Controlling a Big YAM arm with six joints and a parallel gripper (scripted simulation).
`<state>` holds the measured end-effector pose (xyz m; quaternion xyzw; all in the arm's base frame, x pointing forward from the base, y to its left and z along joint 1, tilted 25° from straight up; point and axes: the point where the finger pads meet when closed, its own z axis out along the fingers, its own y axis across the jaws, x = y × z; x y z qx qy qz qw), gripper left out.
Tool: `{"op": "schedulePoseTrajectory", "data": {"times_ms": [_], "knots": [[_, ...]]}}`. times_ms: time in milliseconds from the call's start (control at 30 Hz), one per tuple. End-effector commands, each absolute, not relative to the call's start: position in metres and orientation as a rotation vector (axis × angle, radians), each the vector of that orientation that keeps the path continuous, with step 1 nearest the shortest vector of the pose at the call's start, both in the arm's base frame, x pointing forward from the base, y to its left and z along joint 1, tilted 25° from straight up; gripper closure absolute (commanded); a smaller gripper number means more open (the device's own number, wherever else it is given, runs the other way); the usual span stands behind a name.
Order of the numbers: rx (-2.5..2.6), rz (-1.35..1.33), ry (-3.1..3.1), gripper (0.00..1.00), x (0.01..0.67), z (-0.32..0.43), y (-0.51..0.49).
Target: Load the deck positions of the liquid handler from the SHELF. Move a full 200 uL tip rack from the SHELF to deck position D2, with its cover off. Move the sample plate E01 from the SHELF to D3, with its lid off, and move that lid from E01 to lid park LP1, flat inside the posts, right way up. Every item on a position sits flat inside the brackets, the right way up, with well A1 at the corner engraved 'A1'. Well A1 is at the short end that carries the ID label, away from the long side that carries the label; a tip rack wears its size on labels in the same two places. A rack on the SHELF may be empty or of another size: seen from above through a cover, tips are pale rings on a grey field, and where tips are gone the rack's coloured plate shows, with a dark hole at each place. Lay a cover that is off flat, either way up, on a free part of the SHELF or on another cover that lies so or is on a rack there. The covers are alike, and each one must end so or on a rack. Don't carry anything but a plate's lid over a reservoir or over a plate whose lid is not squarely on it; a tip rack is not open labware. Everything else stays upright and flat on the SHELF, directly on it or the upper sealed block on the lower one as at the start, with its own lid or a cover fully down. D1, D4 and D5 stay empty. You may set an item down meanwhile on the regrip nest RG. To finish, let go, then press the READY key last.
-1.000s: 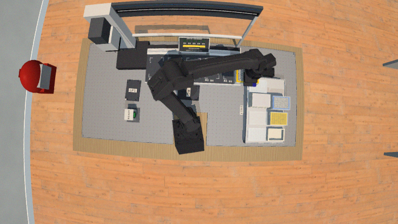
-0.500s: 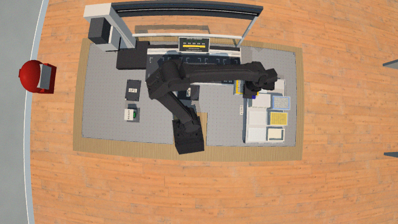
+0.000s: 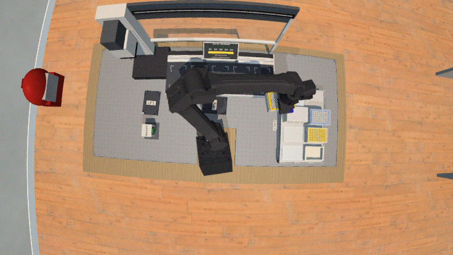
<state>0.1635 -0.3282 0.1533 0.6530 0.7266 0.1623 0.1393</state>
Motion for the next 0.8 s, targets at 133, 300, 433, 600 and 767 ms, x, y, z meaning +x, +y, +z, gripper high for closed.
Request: {"op": "schedulePoseTrajectory", "data": {"times_ms": [133, 300, 433, 600, 767], "knots": [[1.687, 0.379, 2.189, 1.0, 0.1618, 0.1701, -0.341], [1.57, 0.353, 2.263, 1.0, 0.1619, 0.1701, -0.341], [1.474, 0.332, 2.317, 1.0, 0.1619, 0.1701, -0.341], [1.401, 0.315, 2.356, 1.0, 0.1619, 0.1701, -0.341], [1.278, 0.288, 2.416, 1.0, 0.1619, 0.1701, -0.3409]]}}
